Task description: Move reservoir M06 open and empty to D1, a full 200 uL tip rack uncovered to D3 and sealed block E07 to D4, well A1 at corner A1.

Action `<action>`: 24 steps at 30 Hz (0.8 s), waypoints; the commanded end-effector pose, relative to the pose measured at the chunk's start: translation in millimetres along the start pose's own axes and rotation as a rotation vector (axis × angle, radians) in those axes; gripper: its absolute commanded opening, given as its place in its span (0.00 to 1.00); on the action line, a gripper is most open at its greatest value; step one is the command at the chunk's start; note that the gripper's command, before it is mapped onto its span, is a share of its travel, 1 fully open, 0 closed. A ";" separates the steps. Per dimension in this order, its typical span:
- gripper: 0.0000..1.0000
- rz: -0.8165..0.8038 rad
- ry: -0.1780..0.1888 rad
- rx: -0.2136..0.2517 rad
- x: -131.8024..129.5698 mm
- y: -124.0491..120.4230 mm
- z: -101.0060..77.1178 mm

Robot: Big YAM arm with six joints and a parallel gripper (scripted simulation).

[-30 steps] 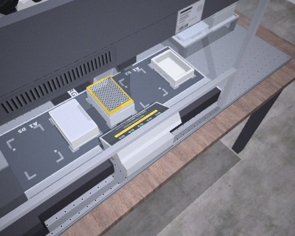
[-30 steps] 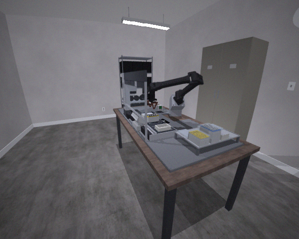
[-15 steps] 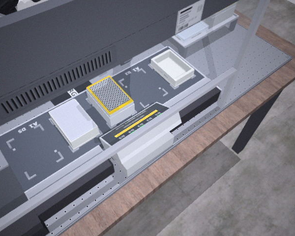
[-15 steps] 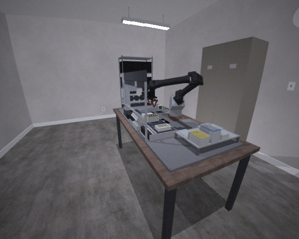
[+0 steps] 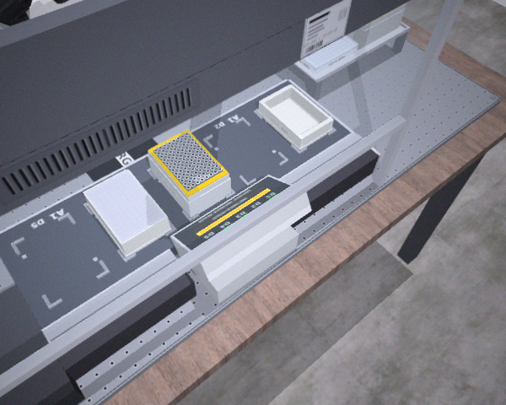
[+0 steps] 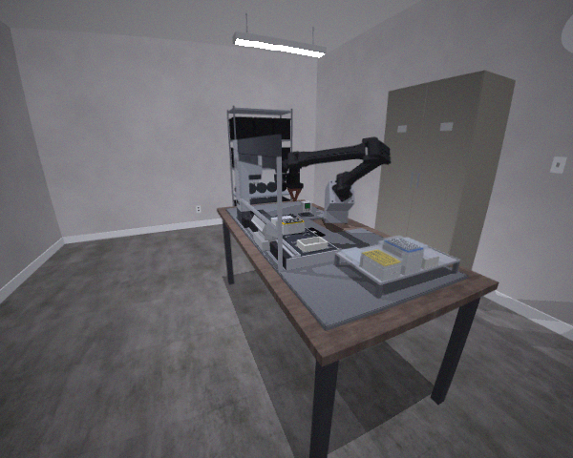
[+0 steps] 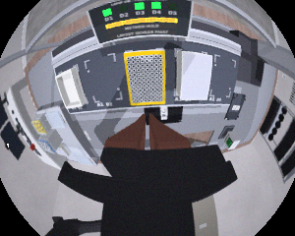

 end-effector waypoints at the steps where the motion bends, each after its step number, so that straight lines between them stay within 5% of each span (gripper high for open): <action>1: 0.00 0.073 -0.021 -0.030 3.8 -11.6 -12.6; 12: 0.00 0.293 -0.016 -0.029 11.1 -63.5 -8.8; 15: 0.00 0.287 -0.024 -0.044 11.4 -49.0 -15.5; 24: 0.00 0.481 -0.015 -0.036 8.3 -56.2 -10.2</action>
Point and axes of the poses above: the point where the finger pads meet when closed, its own z axis out along the fingers, its own x axis across the jaws, y = z × x, the point moved 3 cm from there along -z, back along the fingers, and after that the axes turned 13 degrees about -z, right-handed, at the moved point
